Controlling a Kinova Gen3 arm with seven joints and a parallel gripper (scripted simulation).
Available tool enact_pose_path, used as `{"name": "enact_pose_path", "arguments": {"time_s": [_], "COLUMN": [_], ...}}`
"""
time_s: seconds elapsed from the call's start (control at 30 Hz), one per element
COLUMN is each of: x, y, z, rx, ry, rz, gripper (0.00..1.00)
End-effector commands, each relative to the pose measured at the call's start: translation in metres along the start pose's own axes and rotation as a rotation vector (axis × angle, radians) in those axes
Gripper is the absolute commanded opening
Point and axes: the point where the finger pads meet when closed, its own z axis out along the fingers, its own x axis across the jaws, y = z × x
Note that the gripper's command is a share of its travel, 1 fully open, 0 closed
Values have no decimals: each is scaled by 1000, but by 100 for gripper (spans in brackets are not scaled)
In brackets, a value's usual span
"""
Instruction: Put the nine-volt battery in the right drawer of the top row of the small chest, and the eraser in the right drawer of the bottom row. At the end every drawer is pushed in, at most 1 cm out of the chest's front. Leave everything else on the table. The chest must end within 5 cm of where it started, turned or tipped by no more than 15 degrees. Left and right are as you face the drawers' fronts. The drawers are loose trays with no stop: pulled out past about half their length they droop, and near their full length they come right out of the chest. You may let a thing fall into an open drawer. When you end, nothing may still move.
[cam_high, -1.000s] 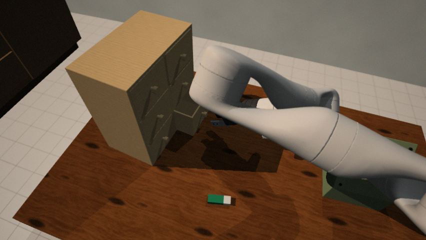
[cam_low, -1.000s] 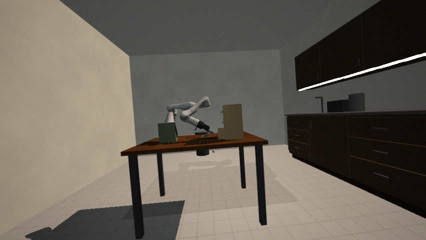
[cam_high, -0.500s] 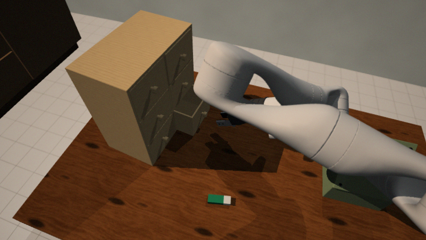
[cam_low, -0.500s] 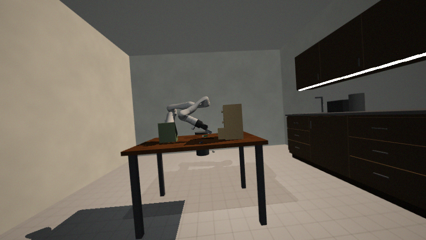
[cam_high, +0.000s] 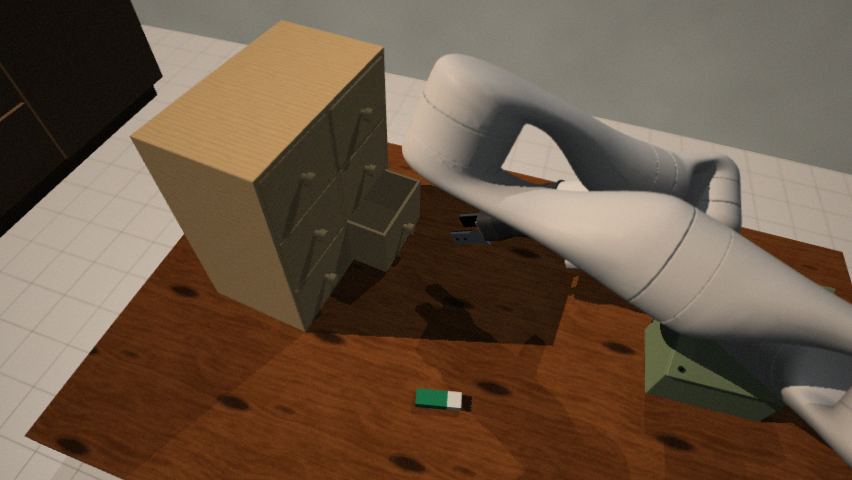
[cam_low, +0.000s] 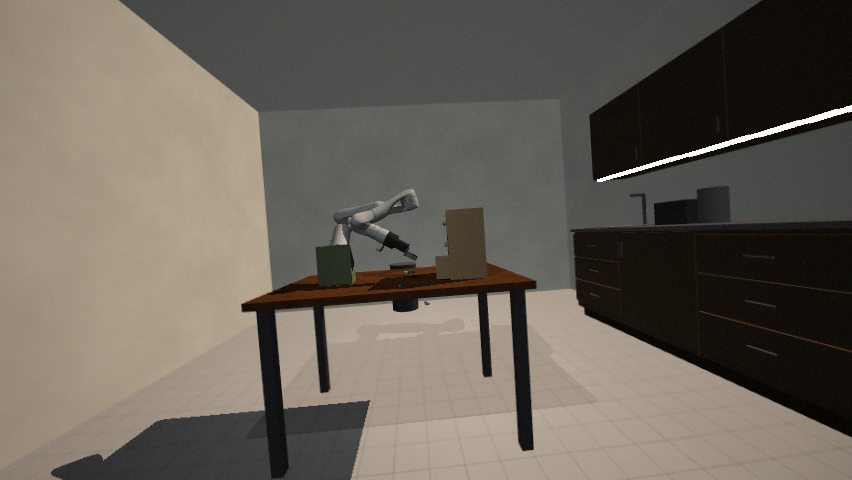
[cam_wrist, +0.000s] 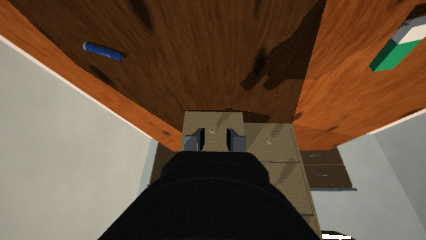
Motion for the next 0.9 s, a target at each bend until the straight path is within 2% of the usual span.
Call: {"name": "enact_pose_path", "arguments": {"time_s": [0.0,0.27,0.87], "x": [-4,-4,-4], "y": [6,9,10], "z": [-9,-17,-19], "rx": [-9,-9,5], "ry": [-12,-12,-12], "rz": [5,5,5], "gripper": [67,67,67]}}
